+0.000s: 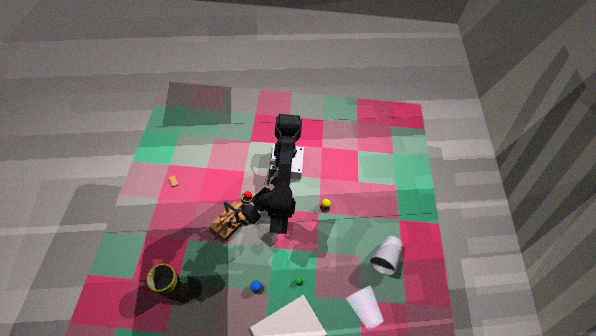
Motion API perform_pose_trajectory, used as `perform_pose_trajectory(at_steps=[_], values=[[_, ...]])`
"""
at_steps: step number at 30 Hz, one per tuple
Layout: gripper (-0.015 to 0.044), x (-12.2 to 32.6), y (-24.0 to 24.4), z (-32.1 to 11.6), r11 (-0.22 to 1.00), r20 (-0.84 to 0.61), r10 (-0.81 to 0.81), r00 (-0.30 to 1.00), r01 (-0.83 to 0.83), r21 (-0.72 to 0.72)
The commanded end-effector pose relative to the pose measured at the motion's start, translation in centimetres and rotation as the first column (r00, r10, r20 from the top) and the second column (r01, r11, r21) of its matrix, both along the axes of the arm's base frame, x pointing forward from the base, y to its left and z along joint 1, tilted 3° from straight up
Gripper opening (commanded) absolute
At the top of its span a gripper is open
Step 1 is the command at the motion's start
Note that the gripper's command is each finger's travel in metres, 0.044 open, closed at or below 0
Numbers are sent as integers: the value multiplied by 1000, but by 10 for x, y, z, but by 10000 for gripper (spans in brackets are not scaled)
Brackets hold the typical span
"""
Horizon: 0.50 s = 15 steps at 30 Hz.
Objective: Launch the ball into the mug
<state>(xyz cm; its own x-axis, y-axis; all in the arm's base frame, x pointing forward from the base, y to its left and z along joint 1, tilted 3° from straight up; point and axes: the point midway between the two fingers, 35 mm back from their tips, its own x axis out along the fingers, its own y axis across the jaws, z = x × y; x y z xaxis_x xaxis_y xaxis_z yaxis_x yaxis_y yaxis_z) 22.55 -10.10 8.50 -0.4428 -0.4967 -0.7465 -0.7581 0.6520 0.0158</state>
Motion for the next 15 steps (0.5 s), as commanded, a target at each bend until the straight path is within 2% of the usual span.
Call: perform_pose_trajectory(at_steps=[1,15], values=[[0,0,0,-8,1000,-10,5,1000,-5,-1],[0,1,1,-31,1000,-10,5,1000,-5,-1]])
